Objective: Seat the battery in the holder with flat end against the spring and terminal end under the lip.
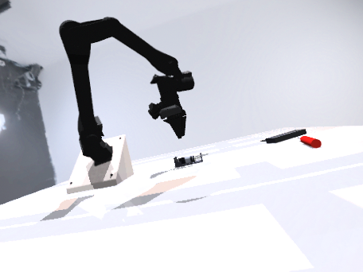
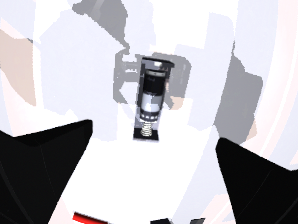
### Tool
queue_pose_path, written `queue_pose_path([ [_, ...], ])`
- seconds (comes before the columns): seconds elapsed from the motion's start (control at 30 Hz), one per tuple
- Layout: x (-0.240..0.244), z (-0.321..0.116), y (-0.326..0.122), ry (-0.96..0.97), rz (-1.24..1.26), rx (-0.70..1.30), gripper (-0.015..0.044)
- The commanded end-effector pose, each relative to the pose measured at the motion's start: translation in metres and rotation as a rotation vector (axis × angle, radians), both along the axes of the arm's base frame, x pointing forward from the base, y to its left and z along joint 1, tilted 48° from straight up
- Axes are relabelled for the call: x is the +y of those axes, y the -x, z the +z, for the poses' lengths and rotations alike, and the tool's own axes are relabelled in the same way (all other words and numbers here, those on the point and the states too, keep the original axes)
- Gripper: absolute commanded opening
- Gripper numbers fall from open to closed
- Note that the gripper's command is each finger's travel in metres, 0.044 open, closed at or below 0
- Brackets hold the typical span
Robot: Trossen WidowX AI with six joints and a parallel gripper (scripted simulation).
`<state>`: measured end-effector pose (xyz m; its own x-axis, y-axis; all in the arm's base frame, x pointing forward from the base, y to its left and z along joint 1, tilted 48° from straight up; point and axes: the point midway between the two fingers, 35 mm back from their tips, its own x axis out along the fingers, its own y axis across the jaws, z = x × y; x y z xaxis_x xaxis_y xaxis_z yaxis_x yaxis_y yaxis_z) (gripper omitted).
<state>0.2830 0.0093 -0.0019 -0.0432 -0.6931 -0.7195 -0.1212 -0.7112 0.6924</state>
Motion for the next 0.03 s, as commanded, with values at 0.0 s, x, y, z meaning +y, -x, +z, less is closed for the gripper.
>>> queue_pose_path([
  [0.0,0.0006,-0.0004,0.0006,-0.005,-0.006,-0.001,0.0440],
])
